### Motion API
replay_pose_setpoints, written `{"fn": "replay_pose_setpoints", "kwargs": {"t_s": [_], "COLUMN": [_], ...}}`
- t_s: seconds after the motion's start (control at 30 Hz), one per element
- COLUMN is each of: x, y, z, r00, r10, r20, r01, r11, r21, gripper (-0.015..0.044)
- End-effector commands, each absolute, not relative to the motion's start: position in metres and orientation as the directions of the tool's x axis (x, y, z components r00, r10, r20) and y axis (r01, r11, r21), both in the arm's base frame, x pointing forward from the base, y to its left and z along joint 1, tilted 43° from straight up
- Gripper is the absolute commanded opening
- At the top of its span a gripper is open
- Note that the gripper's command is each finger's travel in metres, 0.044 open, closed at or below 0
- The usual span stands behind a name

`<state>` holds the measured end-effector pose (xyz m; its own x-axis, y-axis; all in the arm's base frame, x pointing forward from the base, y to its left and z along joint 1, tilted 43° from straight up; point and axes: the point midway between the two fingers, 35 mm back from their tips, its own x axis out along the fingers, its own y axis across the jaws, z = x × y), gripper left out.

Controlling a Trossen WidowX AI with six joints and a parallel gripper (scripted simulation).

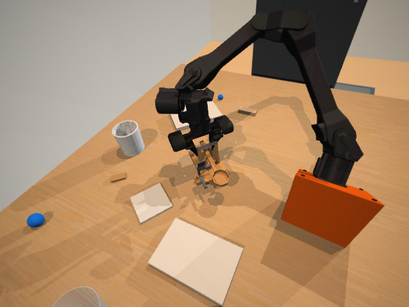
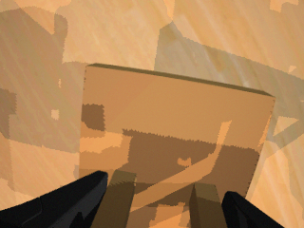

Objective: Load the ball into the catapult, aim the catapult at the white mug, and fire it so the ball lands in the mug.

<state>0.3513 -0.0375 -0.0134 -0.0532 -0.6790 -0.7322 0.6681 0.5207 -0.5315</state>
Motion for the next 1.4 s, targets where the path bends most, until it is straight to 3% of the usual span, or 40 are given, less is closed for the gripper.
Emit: {"fn": "replay_pose_setpoints", "kwargs": {"t_s": [0.0, 1.1, 1.37], "x": [0.356, 0.355, 0.355], "y": [-0.033, -0.062, -0.062], "z": [-0.012, -0.044, -0.044], "r00": [-0.035, -0.045, -0.045], "r10": [-0.674, -0.674, -0.674], "r20": [-0.737, -0.737, -0.737], "r01": [0.661, 0.667, 0.667], "r11": [0.538, 0.529, 0.529], "r21": [-0.523, -0.524, -0.524], "gripper": [0.0, 0.0, 0.021]}}
